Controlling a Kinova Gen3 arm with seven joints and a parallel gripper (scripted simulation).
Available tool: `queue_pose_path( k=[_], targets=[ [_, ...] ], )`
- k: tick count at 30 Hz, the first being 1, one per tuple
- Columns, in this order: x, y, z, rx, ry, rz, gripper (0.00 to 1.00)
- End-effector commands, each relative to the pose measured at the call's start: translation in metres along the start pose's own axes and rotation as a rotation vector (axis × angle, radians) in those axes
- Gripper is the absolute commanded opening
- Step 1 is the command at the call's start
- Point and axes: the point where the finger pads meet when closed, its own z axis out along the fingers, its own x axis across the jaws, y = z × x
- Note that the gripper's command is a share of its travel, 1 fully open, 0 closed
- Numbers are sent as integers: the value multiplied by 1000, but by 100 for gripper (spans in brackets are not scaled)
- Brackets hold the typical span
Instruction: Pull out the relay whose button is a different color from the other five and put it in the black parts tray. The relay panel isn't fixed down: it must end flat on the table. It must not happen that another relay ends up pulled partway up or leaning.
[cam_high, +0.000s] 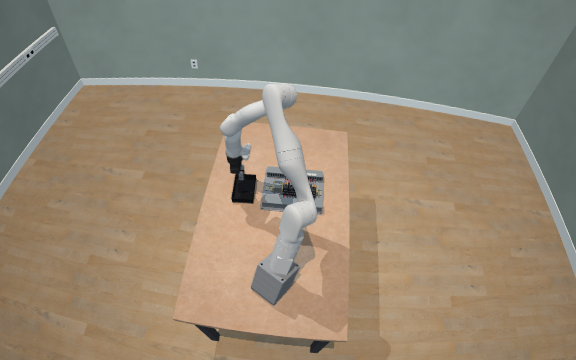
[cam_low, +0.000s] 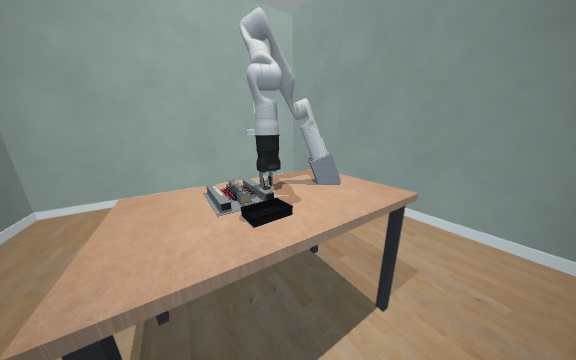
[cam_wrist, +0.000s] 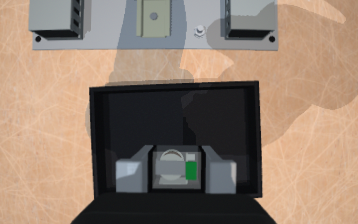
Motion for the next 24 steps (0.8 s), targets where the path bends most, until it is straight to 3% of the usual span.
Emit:
queue_pose_path(
  k=[1,24],
  targets=[
    [0,-1,6,3,-2,0,0],
    [0,-2,52,3,-2,0,0]
  ],
)
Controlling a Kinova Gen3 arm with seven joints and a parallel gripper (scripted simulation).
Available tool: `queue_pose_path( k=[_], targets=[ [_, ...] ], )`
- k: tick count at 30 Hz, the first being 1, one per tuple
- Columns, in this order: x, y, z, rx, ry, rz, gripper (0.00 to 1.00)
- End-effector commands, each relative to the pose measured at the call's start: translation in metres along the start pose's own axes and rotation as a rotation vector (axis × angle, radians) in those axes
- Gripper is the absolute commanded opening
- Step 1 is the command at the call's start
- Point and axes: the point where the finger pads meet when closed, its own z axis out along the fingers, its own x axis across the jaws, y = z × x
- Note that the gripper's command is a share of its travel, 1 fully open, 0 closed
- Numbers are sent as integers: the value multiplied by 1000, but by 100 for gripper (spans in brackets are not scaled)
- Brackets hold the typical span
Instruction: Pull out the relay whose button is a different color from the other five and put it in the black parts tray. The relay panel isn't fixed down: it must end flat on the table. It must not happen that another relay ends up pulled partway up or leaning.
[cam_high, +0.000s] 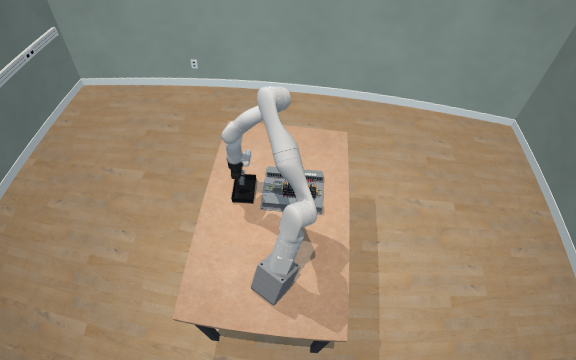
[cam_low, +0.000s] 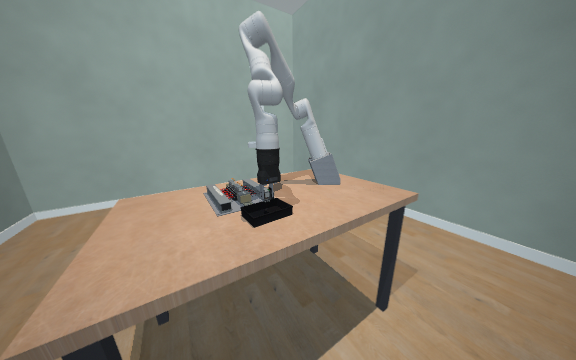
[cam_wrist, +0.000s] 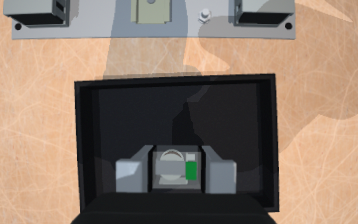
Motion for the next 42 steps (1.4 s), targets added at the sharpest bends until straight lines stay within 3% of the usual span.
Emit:
queue_pose_path(
  k=[1,22,42],
  targets=[
    [1,-3,12,6,2,0,0],
    [2,-3,47,6,2,1,0],
    [2,-3,52,6,2,0,0]
  ],
)
